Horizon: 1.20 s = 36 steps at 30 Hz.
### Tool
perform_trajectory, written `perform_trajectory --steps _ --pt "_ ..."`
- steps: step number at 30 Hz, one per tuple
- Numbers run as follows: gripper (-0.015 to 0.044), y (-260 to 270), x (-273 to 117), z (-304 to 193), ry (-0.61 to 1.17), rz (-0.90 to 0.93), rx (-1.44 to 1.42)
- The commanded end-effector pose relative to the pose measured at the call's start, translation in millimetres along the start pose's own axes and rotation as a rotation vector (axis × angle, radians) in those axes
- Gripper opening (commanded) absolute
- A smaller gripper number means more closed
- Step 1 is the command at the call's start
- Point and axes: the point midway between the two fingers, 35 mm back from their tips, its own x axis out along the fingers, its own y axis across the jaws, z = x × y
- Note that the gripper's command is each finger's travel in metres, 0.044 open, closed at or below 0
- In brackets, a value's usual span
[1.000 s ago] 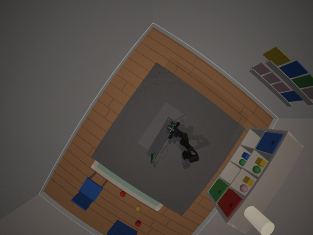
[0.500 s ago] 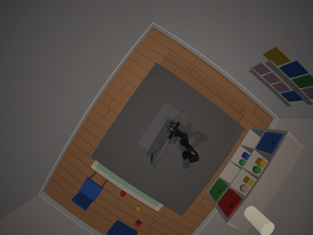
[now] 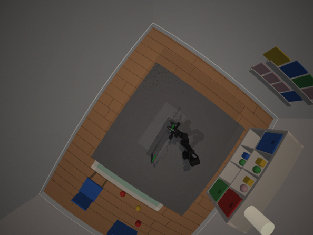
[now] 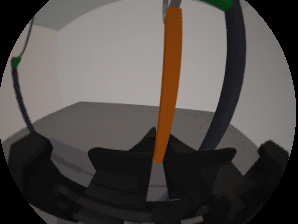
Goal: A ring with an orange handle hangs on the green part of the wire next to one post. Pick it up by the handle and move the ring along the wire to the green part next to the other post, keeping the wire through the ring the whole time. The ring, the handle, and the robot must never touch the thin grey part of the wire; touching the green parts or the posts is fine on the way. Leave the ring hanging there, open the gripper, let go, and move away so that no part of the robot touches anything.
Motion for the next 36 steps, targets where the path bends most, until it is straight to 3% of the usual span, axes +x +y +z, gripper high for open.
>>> perform_trajectory --steps 1,36 --pt "-0.015 -1 0 1 0.001 -0.003 0.003" --pt "-0.015 23 0 1 -0.001 -0.002 0.01"
